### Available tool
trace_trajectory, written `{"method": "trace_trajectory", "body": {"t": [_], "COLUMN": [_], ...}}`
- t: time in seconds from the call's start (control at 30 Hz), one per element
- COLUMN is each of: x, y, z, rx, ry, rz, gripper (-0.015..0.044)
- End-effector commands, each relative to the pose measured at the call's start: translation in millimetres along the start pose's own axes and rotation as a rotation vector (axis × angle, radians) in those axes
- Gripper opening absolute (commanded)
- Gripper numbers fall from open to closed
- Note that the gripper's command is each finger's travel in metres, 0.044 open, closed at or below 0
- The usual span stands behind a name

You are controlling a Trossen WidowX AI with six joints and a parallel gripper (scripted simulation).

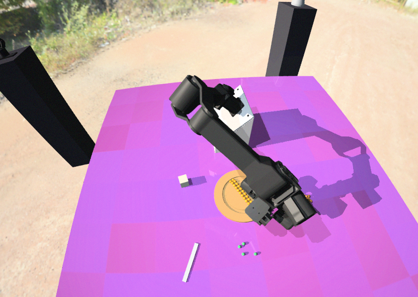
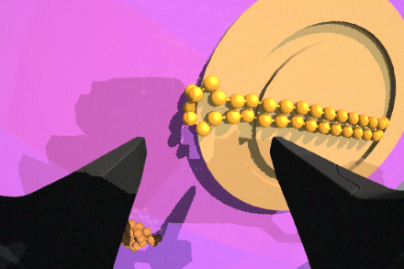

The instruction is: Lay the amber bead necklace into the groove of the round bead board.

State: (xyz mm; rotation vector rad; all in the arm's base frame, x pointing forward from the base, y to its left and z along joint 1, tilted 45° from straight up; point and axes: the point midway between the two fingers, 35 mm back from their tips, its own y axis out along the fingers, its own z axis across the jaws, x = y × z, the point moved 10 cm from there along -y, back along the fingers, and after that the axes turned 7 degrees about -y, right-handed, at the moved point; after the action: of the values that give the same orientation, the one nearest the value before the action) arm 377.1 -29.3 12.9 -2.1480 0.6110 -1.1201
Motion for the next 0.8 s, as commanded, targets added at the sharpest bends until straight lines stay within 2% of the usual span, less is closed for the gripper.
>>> {"method": "trace_trajectory", "body": {"t": [0.0,0.53,0.77], "x": [-0.3,0.2,0.3], "y": [-0.4,-3.3,-4.2], "z": [-1.3,-3.9,-4.7], "rx": [-0.001,0.004,0.006], "ry": [-0.425,-1.975,-2.466], "rz": [0.006,0.005,0.005], "gripper": [0.031,0.031,0.031]}}
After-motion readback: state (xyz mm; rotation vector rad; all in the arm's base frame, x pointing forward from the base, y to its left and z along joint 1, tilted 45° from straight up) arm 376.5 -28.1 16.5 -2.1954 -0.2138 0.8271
